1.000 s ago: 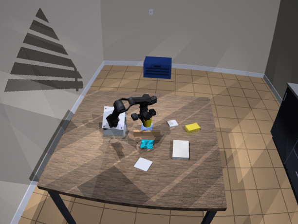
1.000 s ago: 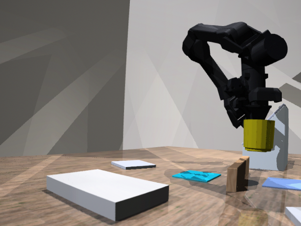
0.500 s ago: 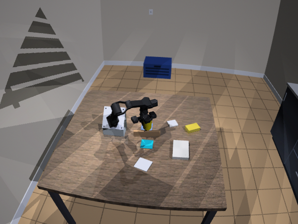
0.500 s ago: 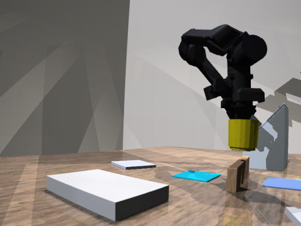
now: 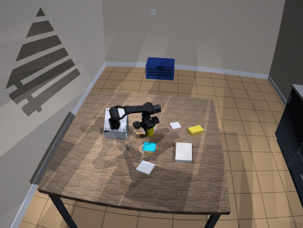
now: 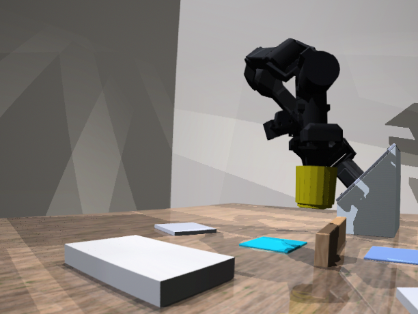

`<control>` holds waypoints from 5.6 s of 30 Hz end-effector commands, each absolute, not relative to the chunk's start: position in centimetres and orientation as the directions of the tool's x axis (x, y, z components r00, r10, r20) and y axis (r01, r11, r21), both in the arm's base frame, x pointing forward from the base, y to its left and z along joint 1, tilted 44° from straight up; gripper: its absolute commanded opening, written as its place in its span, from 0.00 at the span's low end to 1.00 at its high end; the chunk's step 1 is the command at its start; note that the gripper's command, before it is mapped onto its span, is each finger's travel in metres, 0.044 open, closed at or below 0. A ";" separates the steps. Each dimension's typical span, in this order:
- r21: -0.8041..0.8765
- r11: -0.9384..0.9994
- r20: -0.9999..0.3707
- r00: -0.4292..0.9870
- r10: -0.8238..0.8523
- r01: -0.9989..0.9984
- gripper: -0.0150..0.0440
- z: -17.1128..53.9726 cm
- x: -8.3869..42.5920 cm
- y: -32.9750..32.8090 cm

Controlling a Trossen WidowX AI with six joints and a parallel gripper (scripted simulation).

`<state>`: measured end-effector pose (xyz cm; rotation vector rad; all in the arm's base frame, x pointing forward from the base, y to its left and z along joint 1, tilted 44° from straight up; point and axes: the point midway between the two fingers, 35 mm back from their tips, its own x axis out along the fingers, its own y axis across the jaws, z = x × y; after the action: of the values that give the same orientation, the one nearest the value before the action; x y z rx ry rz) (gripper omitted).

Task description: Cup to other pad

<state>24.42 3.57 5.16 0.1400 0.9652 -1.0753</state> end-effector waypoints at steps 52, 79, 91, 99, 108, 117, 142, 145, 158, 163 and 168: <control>-0.333 0.511 -0.720 0.136 -0.680 0.792 0.25 7.9 26.3 -3.3; -0.334 0.510 -0.718 0.136 -0.683 0.793 0.25 5.5 26.6 -5.8; -0.320 0.508 -0.721 0.143 -0.679 0.799 0.25 5.7 26.8 -5.7; -0.320 0.508 -0.721 0.143 -0.679 0.799 0.48 5.7 26.8 -5.7; -0.321 0.509 -0.721 0.143 -0.678 0.799 0.50 6.0 26.8 -5.5; -0.323 0.510 -0.722 0.141 -0.677 0.797 0.50 6.7 26.7 -4.6; -0.332 0.511 -0.720 0.136 -0.680 0.793 0.50 8.8 26.0 -2.3; -0.333 0.511 -0.720 0.136 -0.681 0.793 0.50 8.9 25.8 -2.1; -0.347 0.512 -0.717 0.129 -0.685 0.786 0.99 8.9 25.7 -1.9; -0.343 0.513 -0.720 0.131 -0.682 0.787 1.00 10.1 25.5 -0.7; -0.338 0.513 -0.721 0.132 -0.680 0.789 1.00 11.5 25.2 0.7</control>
<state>25.26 -0.02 10.83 0.1247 0.9644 -1.0694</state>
